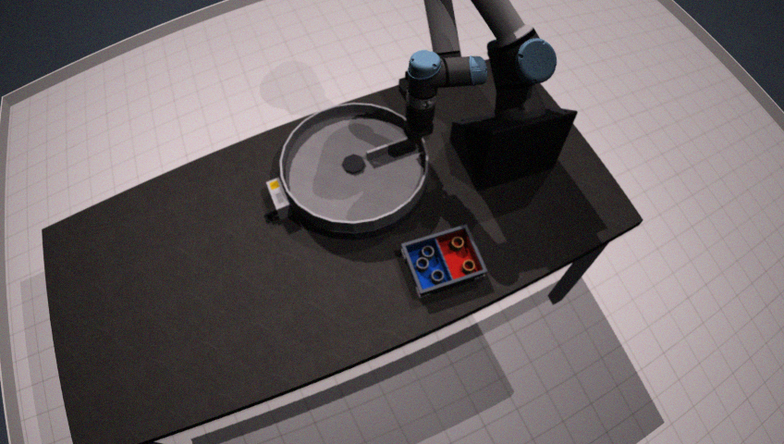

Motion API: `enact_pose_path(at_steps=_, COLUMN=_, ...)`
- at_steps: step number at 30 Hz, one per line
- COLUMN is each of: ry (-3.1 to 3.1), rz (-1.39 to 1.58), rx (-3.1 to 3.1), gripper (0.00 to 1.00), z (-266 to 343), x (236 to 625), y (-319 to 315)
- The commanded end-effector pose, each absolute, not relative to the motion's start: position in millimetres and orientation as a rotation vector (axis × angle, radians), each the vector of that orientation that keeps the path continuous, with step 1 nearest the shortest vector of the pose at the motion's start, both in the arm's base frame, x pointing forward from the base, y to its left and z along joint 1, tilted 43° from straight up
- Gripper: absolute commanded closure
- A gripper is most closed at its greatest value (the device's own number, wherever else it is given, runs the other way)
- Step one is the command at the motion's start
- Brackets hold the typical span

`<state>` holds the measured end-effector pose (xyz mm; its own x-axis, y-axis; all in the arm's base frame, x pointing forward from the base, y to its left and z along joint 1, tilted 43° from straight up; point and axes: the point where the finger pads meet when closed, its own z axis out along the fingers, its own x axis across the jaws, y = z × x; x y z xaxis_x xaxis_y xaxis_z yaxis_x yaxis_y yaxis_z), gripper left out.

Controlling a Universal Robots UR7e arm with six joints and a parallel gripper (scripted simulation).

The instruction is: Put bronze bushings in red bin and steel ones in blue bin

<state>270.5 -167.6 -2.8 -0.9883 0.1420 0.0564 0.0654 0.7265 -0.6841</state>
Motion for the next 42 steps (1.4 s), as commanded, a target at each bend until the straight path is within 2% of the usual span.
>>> enact_pose_path(at_steps=1, ry=-2.817, rz=1.107, rx=-0.174, gripper=1.00, z=9, x=273, y=-157)
enact_pose_path(at_steps=19, ry=-2.817, rz=1.107, rx=-0.175, gripper=1.00, z=31, x=277, y=-137)
enact_pose_path(at_steps=36, ry=-2.660, rz=0.997, rx=0.438, gripper=1.00, z=-48, x=299, y=-58)
enact_pose_path(at_steps=42, ry=-2.652, rz=0.992, rx=0.460, gripper=1.00, z=-51, x=300, y=-55)
